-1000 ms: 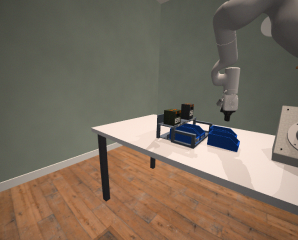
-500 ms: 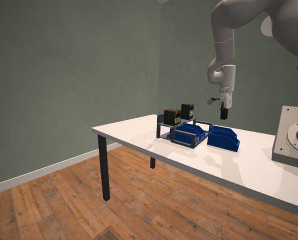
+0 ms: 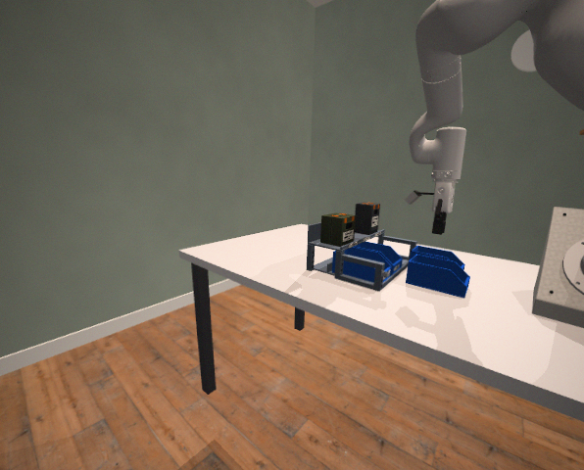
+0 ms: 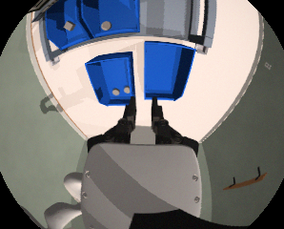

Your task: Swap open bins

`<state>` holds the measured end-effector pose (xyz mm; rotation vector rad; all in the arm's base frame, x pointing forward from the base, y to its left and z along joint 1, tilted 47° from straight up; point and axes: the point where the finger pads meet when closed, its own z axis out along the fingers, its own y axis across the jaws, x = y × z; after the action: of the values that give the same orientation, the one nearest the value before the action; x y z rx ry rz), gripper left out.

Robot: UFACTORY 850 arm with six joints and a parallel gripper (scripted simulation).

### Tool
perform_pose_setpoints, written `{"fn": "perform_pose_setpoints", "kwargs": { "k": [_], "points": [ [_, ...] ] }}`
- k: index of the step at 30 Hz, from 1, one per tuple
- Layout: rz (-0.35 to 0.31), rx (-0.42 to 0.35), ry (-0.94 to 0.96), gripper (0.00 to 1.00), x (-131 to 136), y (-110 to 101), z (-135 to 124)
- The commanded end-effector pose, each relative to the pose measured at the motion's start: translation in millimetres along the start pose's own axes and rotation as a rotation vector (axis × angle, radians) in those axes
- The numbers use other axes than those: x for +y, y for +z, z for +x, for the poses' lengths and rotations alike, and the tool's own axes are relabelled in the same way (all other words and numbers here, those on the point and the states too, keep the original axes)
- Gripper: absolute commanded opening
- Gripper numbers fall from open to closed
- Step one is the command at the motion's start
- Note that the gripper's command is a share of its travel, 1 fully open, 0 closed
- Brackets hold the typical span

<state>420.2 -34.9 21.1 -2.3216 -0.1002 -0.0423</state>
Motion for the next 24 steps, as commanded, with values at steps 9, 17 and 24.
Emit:
{"fn": "perform_pose_setpoints", "kwargs": {
  "k": [9,17,24],
  "points": [
    [-0.001,0.002,-0.002,0.26,0.3,-0.7,0.6],
    [-0.001,0.002,-0.002,0.26,0.3,-0.3,0.6],
    [-0.001,0.003,-0.002,0.26,0.3,3.4,0.6]
  ]
}}
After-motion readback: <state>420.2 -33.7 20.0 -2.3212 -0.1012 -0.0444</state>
